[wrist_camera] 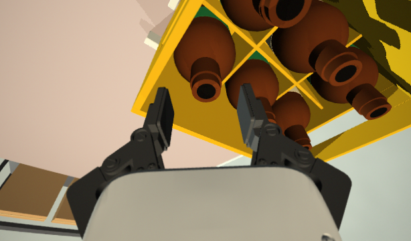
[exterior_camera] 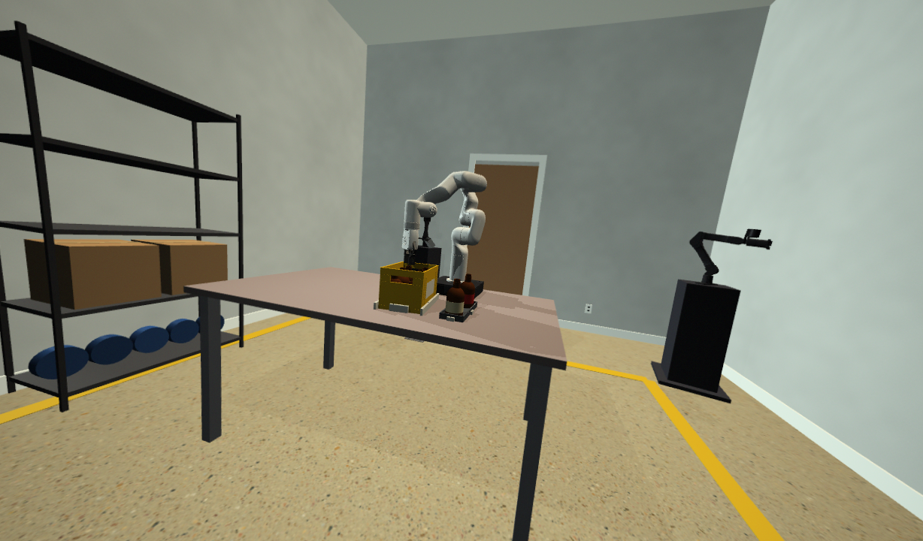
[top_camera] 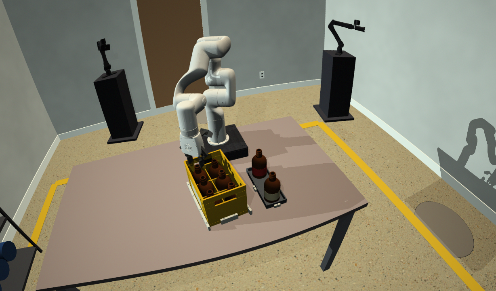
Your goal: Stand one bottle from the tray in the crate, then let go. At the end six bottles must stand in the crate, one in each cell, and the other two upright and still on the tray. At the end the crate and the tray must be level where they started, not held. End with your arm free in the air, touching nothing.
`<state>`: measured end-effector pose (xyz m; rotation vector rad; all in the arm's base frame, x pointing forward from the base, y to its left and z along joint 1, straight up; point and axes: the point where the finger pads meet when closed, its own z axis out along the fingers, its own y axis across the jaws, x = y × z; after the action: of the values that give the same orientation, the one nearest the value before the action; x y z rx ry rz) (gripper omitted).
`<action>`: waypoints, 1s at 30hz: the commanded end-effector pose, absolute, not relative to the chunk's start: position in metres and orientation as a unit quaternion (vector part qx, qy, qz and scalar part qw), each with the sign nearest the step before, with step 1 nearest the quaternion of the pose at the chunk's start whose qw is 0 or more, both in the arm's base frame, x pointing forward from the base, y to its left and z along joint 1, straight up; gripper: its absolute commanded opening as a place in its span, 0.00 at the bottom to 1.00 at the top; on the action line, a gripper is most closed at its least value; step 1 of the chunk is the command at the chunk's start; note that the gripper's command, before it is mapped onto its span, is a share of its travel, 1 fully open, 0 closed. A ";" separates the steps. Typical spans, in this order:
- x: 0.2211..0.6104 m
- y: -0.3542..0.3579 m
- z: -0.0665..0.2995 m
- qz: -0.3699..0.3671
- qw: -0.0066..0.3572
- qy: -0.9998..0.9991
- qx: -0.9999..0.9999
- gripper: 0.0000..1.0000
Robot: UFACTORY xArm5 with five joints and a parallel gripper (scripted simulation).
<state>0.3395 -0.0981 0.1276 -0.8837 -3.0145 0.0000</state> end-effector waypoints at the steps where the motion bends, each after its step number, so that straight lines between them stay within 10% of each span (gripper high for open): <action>1: 0.340 -0.098 0.137 0.000 -0.001 -0.960 -0.281 0.65; 30: 0.340 -0.098 0.181 0.000 -0.001 -0.960 -0.281 0.65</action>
<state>0.3392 -0.0980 0.1788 -0.8835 -3.0137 0.0000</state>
